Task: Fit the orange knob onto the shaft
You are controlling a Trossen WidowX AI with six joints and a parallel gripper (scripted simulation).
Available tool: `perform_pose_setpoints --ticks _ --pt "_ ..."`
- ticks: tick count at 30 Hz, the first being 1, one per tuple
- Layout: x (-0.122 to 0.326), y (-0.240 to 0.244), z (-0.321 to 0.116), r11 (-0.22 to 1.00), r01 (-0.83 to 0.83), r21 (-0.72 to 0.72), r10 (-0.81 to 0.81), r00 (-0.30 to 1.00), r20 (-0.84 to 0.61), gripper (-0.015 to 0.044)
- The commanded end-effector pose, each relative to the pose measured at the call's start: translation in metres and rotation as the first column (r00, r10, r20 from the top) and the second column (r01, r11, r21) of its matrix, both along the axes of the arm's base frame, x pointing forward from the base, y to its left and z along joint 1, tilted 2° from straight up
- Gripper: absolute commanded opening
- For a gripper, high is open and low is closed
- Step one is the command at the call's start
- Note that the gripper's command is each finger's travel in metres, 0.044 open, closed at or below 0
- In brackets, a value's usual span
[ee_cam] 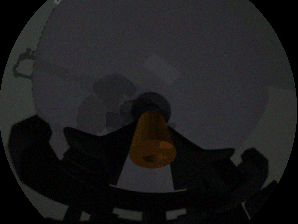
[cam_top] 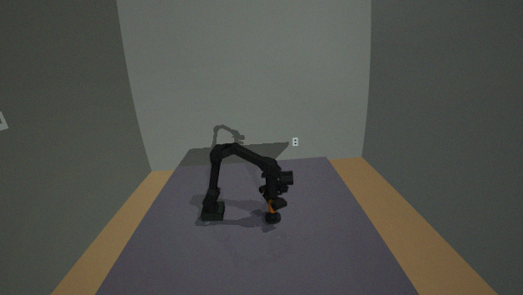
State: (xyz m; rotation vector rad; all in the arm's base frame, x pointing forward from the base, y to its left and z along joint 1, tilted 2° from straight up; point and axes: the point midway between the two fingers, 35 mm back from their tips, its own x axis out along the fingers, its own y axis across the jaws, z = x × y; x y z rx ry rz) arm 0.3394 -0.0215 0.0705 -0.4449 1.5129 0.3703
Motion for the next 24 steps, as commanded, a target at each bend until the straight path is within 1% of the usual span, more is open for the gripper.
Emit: perform_pose_setpoints --ticks 1,5,7,11,13,24 --pt "0.0007 -0.0006 0.0018 1.000 -0.003 -0.004 0.003 1.000 0.000 0.0000" --pt "0.0004 -0.0004 0.0045 1.000 -0.003 -0.004 0.003 1.000 0.000 0.0000" --pt "0.0004 -0.0004 0.0046 1.000 -0.028 -0.005 0.028 1.000 -0.001 0.0000" --pt "0.0009 -0.0004 0.0047 0.985 -0.170 -0.009 0.170 0.985 -0.008 0.0000" --pt "0.0010 -0.0004 0.0040 0.977 -0.211 -0.010 0.211 0.978 -0.010 0.0000" --pt "-0.0011 -0.0003 0.0012 0.977 -0.211 -0.010 0.211 0.978 -0.010 0.0000"
